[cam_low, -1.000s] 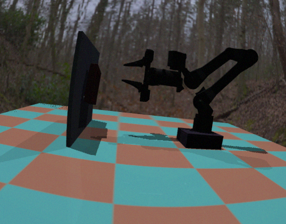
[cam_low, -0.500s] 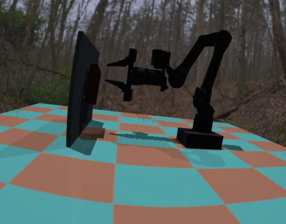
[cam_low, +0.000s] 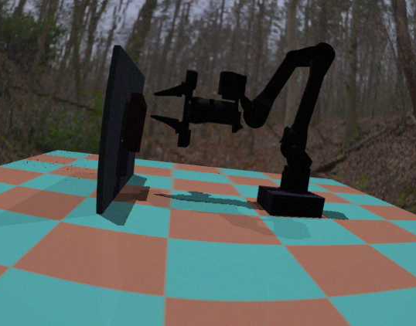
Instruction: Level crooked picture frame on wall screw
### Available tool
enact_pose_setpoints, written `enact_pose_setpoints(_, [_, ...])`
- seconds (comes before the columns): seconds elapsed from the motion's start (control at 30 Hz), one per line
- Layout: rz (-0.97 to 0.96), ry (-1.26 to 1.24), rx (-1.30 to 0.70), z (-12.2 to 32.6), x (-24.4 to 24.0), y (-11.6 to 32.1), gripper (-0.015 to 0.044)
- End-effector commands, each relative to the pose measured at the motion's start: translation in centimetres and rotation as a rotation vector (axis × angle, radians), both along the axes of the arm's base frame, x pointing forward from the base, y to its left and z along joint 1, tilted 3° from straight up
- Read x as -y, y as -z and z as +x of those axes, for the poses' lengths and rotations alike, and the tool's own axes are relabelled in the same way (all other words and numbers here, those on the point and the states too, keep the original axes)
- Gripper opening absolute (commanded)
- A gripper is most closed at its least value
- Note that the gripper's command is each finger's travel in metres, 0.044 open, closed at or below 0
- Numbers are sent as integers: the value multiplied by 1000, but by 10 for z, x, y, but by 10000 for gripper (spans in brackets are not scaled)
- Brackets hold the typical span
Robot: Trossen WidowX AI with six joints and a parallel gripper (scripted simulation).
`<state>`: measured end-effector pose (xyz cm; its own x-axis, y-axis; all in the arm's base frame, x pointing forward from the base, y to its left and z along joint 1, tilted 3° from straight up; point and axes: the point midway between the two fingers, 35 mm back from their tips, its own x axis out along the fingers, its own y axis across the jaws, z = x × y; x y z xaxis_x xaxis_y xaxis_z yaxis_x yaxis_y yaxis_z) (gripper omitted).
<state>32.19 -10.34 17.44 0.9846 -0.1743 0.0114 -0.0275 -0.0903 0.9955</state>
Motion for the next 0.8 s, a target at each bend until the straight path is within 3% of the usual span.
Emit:
enact_pose_setpoints(0.0, [5, 3, 4, 5, 2, -1, 260])
enact_pose_setpoints(0.77, [5, 3, 7, 38, 7, -2, 260])
